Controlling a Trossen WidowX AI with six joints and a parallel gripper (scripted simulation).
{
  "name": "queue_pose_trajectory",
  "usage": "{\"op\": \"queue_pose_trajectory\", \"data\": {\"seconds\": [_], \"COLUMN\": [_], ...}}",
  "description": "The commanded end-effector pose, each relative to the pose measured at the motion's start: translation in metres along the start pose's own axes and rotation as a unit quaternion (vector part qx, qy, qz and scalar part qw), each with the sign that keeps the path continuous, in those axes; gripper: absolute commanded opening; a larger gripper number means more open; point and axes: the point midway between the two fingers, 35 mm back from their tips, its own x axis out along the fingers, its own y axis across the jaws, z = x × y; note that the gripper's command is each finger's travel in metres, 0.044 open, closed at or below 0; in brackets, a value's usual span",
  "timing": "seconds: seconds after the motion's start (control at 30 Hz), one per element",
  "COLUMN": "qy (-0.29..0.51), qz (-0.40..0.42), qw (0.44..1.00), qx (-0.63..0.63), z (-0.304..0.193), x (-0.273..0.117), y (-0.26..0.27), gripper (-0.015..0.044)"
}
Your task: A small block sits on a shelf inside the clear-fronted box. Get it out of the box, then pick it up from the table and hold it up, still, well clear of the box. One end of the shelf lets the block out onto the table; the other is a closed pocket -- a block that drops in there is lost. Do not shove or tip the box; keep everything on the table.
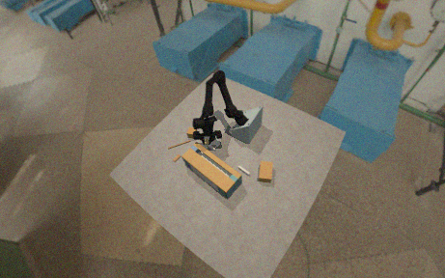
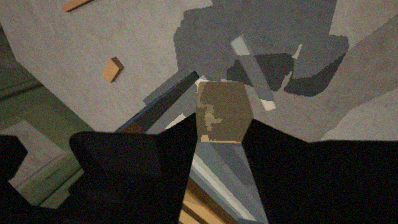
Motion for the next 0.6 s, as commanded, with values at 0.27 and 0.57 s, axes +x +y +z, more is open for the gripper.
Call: {"op": "queue_pose_trajectory", "data": {"seconds": [0.27, 0.57], "qy": [-0.008, -0.012], "qz": [0.0, -0.005], "qw": [0.975, 0.919], "qx": [-0.222, -0.393], "z": [-0.003, -0.006], "x": [-0.008, -0.014], "y": [0.002, 0.001], "gripper": [0.0, 0.0]}}
